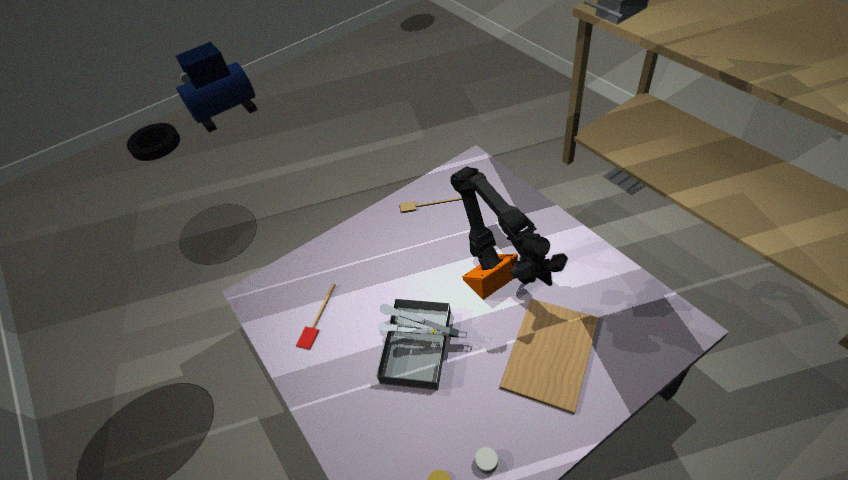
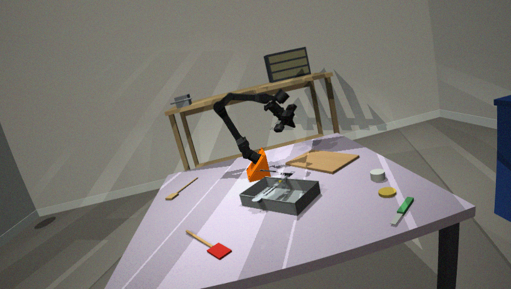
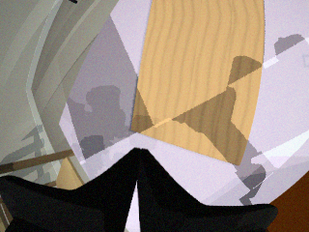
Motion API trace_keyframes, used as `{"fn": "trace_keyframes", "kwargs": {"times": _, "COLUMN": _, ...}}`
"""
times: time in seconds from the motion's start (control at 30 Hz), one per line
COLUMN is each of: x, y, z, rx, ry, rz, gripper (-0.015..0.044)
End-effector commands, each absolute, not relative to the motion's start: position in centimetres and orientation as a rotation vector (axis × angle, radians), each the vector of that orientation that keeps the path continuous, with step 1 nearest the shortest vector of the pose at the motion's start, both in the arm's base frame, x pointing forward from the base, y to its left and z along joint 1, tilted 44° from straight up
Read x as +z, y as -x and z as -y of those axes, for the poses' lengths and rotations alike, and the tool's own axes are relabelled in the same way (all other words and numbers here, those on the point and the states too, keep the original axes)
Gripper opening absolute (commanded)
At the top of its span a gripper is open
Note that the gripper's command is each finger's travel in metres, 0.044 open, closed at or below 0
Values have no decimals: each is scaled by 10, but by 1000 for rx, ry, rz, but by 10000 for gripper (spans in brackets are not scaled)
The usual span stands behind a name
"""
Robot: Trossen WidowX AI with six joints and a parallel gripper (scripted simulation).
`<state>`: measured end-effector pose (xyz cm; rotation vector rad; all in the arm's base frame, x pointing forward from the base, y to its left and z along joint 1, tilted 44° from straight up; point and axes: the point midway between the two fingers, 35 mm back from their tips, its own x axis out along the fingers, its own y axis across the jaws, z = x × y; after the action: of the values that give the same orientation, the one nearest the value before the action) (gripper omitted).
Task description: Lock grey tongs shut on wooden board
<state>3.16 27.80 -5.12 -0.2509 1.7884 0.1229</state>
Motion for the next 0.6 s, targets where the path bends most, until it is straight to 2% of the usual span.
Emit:
{"fn": "trace_keyframes", "kwargs": {"times": 0.0, "x": -47, "y": -89, "z": -267, "rx": 257, "ry": 433, "rz": -1712, "gripper": -150}}
{"fn": "trace_keyframes", "kwargs": {"times": 0.13, "x": -39, "y": -141, "z": -247, "rx": 402, "ry": 680, "rz": -1645, "gripper": -150}}
{"fn": "trace_keyframes", "kwargs": {"times": 0.57, "x": -14, "y": -240, "z": -172, "rx": 701, "ry": 1254, "rz": -1592, "gripper": -150}}
